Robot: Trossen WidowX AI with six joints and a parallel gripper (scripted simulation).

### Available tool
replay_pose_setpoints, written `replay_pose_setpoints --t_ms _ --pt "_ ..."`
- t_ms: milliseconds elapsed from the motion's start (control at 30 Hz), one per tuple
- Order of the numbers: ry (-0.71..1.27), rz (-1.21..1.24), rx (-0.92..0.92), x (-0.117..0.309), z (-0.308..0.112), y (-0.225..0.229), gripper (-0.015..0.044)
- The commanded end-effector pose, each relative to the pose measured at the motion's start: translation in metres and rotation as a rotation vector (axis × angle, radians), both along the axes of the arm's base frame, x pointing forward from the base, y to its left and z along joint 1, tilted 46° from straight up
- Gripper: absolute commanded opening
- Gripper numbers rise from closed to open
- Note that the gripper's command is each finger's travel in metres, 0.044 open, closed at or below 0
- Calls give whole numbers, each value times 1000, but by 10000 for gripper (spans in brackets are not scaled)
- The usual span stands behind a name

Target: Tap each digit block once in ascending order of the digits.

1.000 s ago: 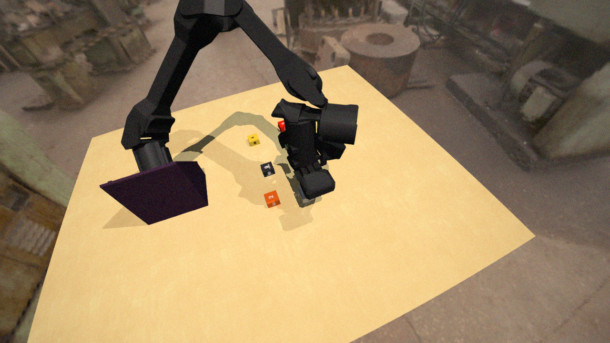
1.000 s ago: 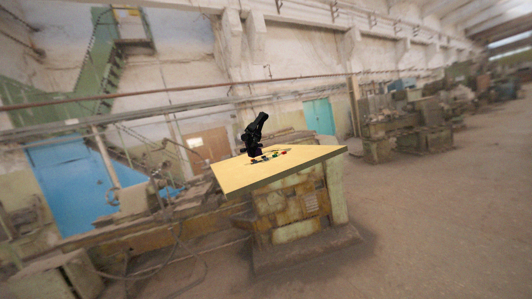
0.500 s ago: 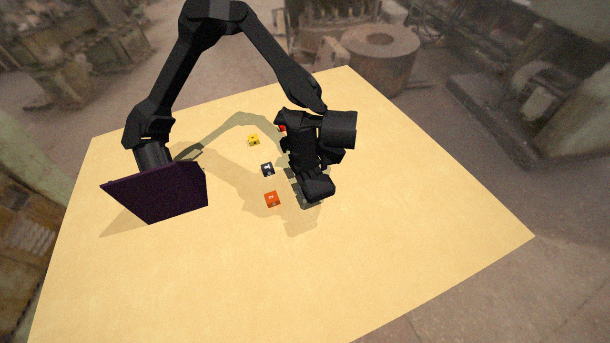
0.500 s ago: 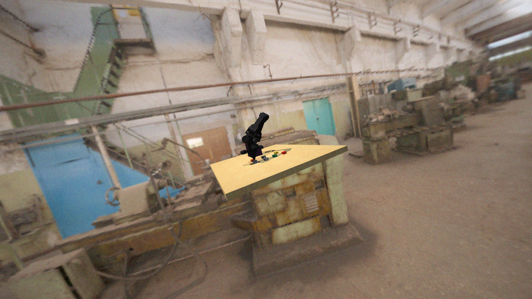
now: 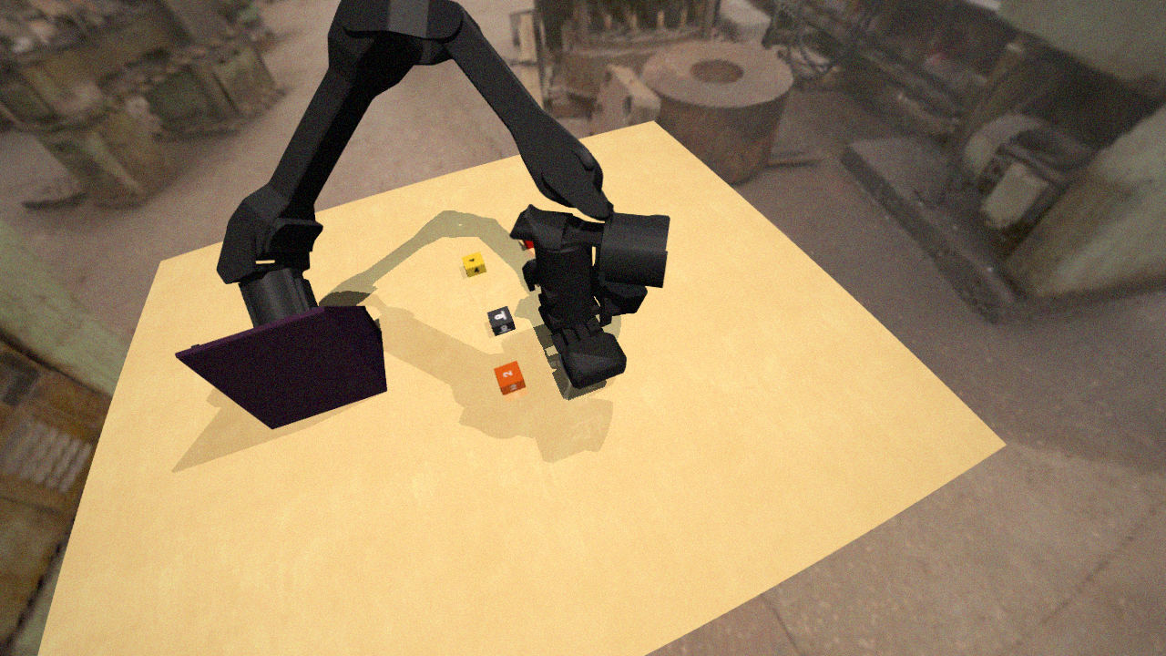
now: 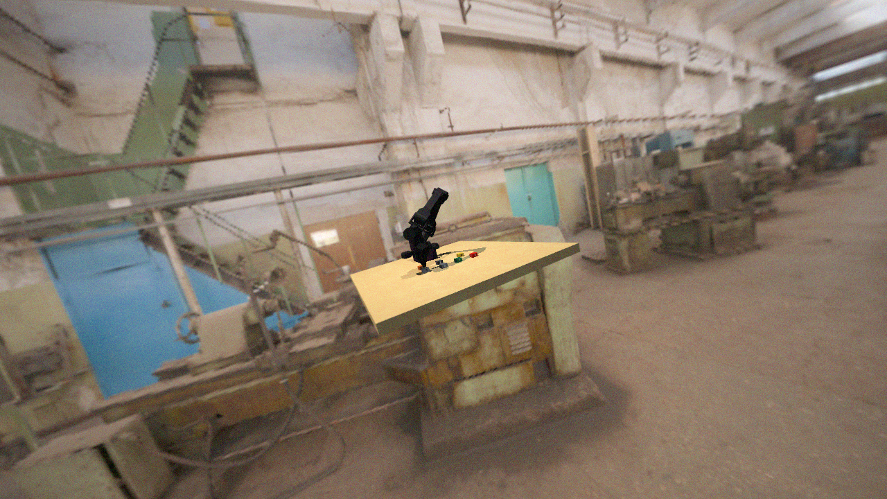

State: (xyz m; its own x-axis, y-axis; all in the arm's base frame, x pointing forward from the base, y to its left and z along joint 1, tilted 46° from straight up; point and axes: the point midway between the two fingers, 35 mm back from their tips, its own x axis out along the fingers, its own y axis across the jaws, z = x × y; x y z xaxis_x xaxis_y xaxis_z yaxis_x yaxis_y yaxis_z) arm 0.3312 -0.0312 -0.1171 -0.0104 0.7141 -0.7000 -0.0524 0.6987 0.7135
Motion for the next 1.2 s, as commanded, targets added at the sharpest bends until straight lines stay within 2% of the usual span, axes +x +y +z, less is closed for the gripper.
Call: replay_pose_setpoints --t_ms 0,133,267,467,800,967,1100,1167 --pt "-12 -3 -8 2 13 -15 20" --pt "-12 -5 -11 3 21 -25 20" --pt "-12 -3 -12 2 67 -71 20" --pt "-11 -3 -12 0 70 -73 20" --pt "-6 -3 -12 -90 72 -70 20" --pt "-6 -3 -12 -91 70 -67 20" --pt "-7 -4 -11 -90 24 -21 20" --pt "-7 -3 -9 -92 16 -11 20"
